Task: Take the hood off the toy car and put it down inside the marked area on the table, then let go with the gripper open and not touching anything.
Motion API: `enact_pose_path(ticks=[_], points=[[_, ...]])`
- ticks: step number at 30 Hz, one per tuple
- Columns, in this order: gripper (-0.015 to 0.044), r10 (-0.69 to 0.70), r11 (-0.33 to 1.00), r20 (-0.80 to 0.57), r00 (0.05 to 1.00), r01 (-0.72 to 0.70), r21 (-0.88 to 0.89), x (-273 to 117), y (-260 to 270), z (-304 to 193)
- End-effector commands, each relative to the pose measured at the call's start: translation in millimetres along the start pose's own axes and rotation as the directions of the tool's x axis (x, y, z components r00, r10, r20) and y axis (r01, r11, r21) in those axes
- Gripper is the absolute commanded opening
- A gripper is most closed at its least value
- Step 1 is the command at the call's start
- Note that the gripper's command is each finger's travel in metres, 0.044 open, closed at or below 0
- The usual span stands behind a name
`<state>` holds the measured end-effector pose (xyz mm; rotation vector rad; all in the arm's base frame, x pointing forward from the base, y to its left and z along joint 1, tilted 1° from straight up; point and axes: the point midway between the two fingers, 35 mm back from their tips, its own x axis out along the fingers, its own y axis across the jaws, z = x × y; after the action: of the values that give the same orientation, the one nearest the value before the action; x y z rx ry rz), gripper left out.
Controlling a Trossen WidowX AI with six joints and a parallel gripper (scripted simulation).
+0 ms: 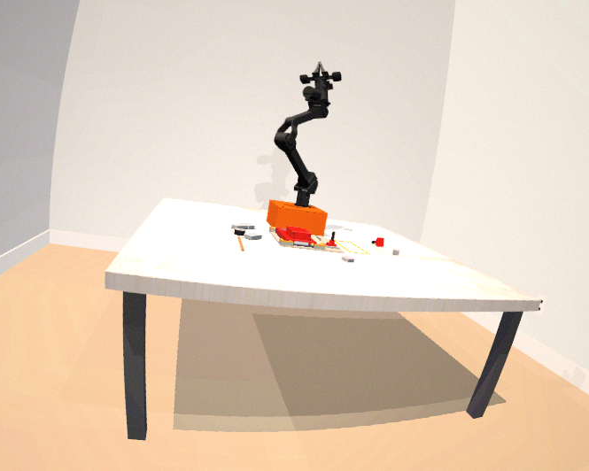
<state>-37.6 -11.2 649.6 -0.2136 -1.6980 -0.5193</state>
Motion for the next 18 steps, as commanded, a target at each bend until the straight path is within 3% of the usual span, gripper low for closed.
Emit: enact_pose_path(ticks=[1, 16, 18], points=[[0.0026, 0.002, 1.0, 0.002, 1.0, -0.002, 0.0, 0, 0, 1], [0.042, 0.298, 0.954, 0.241, 0.924, -0.296, -0.046, -20, 94, 79], [0.044, 0.357, 0.933, 0.271, 0.894, -0.356, -0.054, -28, 113, 89]])
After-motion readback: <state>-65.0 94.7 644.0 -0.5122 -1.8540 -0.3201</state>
